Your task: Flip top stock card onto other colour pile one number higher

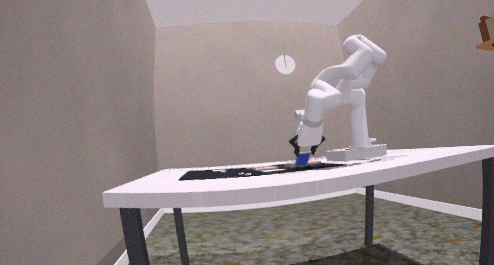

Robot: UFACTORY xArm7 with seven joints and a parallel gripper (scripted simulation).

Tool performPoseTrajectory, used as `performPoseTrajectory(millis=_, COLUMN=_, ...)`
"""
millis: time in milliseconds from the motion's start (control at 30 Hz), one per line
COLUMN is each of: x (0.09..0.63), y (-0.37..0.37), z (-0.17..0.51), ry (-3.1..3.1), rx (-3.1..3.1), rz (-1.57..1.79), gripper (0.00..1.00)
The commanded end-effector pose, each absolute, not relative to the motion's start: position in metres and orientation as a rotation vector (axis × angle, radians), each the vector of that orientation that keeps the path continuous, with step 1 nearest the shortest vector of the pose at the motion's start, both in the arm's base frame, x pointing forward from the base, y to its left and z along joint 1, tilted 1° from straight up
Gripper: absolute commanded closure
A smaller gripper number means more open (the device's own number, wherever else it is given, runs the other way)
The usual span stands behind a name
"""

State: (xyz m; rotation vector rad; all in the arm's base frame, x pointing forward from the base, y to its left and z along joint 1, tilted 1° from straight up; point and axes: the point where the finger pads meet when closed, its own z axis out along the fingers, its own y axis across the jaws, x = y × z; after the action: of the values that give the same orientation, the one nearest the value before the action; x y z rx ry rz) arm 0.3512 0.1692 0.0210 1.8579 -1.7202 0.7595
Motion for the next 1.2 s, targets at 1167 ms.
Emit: performPoseTrajectory(millis=1167, x=0.353, y=0.169, z=0.011, ry=-2.117, rx=2.311, rz=0.048, gripper=0.26)
